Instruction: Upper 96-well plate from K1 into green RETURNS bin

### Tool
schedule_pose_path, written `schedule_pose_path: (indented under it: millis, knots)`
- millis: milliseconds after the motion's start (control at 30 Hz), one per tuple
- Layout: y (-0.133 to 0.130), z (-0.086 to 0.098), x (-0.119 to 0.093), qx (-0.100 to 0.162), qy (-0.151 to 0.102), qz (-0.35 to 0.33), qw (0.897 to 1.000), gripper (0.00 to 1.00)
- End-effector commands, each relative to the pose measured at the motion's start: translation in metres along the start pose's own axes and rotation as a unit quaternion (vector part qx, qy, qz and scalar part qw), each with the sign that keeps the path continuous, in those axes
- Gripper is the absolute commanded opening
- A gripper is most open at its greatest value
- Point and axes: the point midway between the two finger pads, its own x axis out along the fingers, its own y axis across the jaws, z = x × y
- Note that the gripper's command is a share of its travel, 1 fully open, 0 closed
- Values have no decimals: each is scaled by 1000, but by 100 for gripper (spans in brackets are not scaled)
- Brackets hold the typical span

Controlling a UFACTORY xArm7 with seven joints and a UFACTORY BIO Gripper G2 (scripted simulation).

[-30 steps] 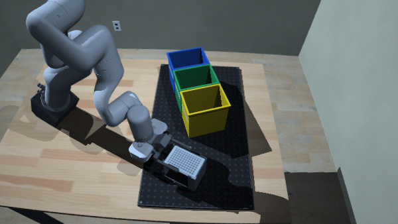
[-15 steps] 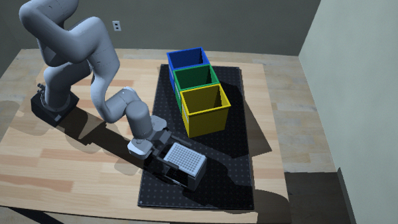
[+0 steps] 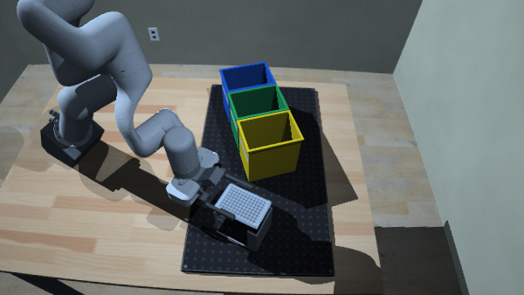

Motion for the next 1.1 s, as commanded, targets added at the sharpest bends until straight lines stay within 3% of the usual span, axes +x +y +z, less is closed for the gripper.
schedule_pose_path:
  millis: [0, 667, 1067]
  knots:
    - [0, 11, 2, -1, -4, -1, 1000, 0]
    - [0, 41, 2, -1, -5, -1, 1000, 0]
    - [-2, 48, 2, -1, -5, -7, 1000, 0]
